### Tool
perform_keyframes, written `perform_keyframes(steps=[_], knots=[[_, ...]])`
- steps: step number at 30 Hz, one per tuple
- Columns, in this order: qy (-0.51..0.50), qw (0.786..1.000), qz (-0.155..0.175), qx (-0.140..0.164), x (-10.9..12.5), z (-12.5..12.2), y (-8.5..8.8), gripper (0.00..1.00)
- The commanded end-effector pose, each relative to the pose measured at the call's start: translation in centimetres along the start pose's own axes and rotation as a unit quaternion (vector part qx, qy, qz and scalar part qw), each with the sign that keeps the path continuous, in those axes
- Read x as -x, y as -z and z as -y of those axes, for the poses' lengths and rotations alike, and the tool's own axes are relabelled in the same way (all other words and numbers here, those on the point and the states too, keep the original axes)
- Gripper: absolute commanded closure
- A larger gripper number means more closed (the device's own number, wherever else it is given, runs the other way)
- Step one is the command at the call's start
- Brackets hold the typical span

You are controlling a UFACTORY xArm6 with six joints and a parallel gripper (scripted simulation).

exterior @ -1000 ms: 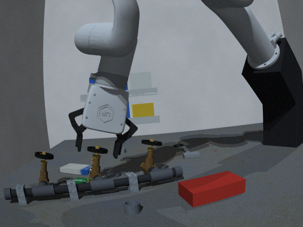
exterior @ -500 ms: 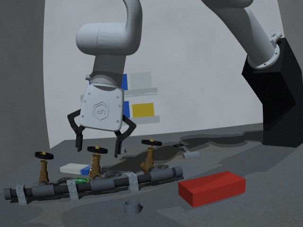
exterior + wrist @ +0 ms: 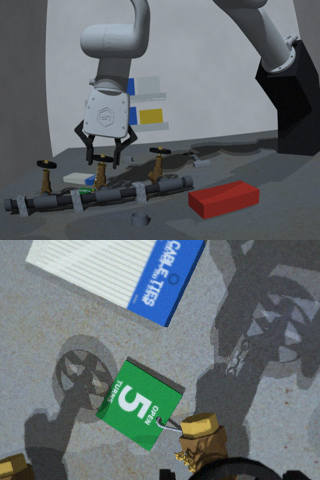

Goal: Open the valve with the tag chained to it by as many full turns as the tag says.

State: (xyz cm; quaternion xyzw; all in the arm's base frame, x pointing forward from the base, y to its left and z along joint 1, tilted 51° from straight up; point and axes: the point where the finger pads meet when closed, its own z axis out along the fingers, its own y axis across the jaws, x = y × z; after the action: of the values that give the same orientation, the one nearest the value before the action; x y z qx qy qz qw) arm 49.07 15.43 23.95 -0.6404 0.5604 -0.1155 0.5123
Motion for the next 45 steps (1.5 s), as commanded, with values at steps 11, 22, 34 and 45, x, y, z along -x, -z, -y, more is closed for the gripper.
perform_keyframes(steps=[11,22,34,45], knots=[[0.0,1.0,0.0,-0.001,0.01,0.09,0.02,1.0],[0.012,1.0,0.0,-0.001,0.01,0.09,0.02,1.0],[0.113,0.994,0.0,-0.001,0.01,0.09,0.02,1.0],[0.36,0.933,0.0,-0.001,0.01,0.09,0.02,1.0]])
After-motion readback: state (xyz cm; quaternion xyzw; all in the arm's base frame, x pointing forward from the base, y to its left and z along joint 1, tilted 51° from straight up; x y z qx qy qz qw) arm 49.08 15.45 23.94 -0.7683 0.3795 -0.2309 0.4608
